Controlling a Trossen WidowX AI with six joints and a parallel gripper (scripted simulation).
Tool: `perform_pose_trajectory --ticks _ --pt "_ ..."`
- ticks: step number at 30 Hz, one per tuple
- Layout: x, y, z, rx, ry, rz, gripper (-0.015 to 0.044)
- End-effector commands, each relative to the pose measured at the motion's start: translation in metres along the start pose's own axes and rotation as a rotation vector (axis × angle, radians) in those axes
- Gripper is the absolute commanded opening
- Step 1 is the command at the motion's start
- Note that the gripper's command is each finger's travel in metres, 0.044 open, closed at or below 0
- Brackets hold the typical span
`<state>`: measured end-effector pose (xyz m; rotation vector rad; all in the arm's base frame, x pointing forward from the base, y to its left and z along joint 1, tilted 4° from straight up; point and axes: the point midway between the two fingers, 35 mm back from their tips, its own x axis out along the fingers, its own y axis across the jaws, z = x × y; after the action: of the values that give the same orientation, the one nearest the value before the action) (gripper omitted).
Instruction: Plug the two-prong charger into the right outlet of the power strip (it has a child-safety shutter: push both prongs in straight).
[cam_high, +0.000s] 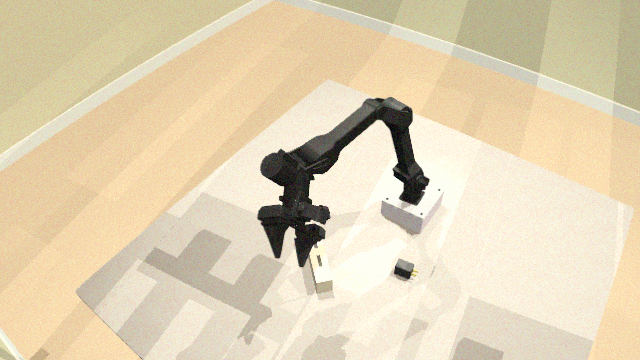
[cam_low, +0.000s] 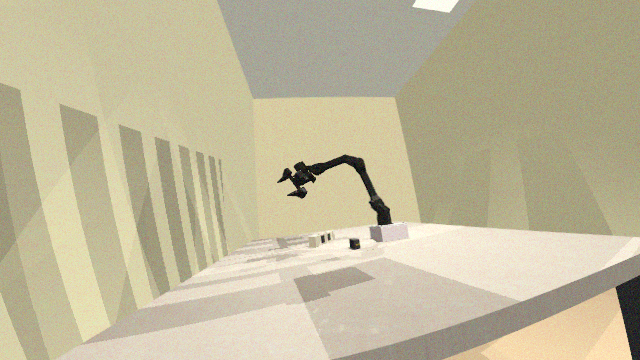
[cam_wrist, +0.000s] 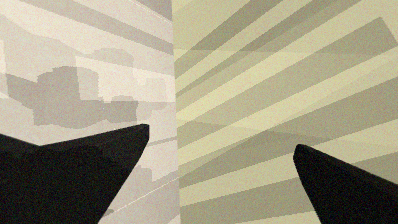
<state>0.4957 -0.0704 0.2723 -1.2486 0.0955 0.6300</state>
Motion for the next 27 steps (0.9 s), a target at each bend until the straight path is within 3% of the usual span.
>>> perform_pose_trajectory --ticks 1,14,27 --pt "0.008 0.017 0.013 0.034 0.012 0.051 0.0440" --pt "0.035 0.098 0.056 0.141 0.064 0.288 0.0440" --pt "0.036 0.183 0.094 0.181 0.152 0.533 0.0440"
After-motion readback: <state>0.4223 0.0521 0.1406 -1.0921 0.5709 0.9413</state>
